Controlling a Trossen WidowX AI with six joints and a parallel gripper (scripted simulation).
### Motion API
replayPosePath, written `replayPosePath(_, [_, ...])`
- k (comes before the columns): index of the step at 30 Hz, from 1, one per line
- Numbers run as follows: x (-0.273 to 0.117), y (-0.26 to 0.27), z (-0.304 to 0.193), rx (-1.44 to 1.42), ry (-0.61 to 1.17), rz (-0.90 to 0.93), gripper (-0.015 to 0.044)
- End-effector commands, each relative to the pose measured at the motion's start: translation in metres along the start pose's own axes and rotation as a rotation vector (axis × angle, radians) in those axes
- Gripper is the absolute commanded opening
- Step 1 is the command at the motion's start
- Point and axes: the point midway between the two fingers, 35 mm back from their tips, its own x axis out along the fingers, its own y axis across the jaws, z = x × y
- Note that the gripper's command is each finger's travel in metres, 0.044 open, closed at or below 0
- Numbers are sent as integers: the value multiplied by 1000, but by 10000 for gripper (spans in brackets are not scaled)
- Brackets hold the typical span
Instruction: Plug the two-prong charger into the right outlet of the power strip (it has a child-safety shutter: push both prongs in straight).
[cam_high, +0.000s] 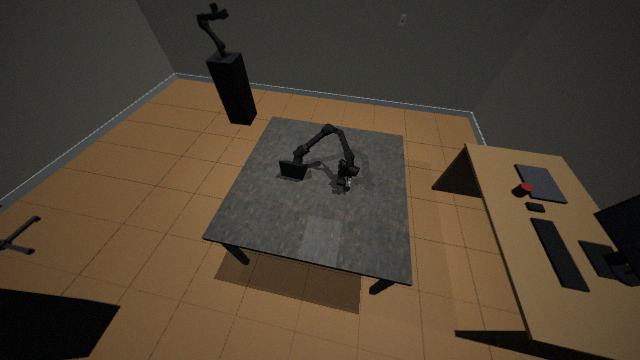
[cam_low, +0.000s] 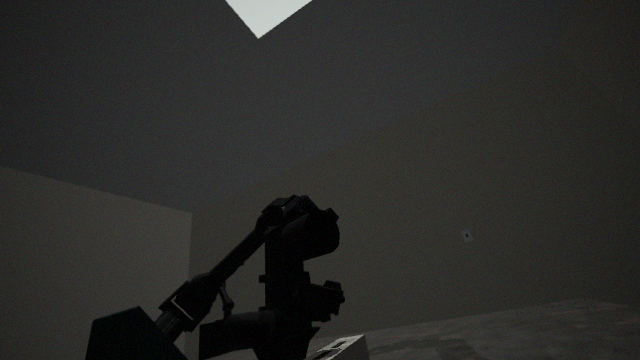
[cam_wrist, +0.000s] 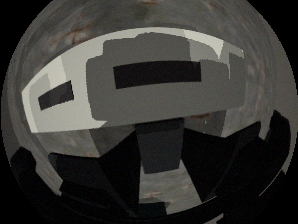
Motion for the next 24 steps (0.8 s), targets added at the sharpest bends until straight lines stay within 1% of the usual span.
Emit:
replayPosePath(1, [-2, 0, 9, -15, -18, -5, 0])
replayPosePath(24, [-2, 0, 16, -16, -18, -5, 0])
